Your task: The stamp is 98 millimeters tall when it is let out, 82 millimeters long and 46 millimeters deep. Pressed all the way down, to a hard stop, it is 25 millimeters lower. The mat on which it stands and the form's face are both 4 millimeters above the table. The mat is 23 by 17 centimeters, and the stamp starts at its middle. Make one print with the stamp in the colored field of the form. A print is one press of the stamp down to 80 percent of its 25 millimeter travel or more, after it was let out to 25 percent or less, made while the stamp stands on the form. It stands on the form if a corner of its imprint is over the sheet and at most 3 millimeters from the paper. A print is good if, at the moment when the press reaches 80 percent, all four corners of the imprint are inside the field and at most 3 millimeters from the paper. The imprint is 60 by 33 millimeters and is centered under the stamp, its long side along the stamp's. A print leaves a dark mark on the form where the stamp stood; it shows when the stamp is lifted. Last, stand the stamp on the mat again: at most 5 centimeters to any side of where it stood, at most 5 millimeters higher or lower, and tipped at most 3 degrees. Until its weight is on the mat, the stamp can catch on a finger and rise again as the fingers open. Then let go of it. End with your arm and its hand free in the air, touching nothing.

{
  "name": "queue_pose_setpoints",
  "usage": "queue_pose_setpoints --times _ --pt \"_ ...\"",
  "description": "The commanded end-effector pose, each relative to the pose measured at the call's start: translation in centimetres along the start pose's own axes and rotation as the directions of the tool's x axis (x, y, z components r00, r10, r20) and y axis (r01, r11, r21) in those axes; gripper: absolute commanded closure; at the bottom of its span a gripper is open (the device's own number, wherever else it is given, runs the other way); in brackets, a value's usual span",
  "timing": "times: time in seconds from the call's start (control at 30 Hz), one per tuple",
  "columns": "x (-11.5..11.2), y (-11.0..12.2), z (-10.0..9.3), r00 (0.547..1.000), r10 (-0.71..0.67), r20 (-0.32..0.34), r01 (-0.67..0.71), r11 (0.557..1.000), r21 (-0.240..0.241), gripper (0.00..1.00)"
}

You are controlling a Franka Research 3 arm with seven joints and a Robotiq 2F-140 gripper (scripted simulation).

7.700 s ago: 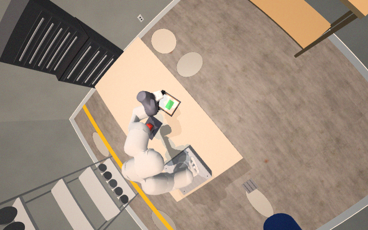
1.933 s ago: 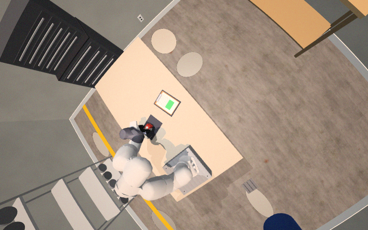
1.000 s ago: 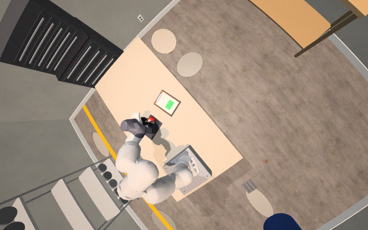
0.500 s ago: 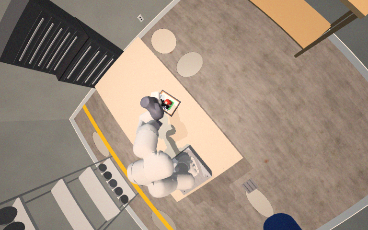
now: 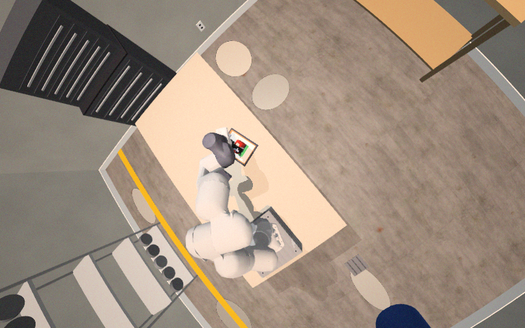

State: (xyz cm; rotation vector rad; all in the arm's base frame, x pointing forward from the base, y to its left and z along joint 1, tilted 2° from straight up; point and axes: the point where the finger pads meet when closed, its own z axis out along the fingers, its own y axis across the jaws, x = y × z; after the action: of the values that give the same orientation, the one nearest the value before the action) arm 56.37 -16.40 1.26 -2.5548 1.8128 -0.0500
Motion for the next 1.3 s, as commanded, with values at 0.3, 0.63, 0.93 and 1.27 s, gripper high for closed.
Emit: queue_pose_setpoints --times 0.3,0.63,0.93,1.27 --pt "-1.3 -0.1 -0.4 0.999 -0.046 0.003 0.046 0.999 -0.002 0.82" --pt "-1.3 -0.1 -0.4 0.999 -0.046 0.003 0.046 0.999 -0.002 0.82" --pt "-1.3 -0.1 0.8 0.999 -0.046 0.003 0.046 0.999 -0.002 0.82" --pt "-1.4 -0.1 2.8 0.999 -0.046 0.003 0.046 0.999 -0.002 0.82"
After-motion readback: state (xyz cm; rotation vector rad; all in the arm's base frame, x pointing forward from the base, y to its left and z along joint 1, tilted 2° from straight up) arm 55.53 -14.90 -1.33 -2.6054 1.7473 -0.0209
